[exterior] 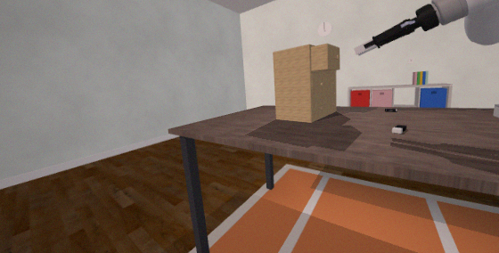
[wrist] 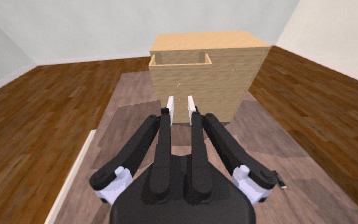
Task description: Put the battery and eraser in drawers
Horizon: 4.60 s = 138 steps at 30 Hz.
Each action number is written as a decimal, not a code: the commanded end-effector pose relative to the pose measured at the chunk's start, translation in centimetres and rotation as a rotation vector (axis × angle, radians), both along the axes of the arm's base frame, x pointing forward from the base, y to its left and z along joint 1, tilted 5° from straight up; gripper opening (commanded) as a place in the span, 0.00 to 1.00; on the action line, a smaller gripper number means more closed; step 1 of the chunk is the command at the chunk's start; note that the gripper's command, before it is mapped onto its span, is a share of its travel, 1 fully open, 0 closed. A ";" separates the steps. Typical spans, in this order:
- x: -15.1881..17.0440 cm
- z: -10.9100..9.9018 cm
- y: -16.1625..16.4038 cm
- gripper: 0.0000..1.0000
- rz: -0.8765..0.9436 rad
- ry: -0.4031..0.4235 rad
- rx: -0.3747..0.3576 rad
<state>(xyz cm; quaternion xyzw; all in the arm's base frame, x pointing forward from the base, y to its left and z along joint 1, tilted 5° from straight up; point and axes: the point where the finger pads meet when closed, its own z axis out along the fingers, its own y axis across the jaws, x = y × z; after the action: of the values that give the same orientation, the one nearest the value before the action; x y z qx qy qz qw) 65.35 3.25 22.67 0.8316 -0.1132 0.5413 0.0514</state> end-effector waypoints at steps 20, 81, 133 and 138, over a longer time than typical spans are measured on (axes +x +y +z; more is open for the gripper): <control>-2.1 1.1 0.5 0.20 -0.002 0.009 0.001; -7.2 7.0 1.6 0.20 0.023 0.652 0.163; -11.3 11.6 2.5 0.20 0.051 1.185 0.294; -10.7 9.6 3.1 0.20 0.137 1.194 0.244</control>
<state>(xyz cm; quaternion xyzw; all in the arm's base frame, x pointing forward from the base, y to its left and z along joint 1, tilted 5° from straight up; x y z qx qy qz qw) 54.24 5.92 33.76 0.9935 -0.1067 -0.0335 -0.0230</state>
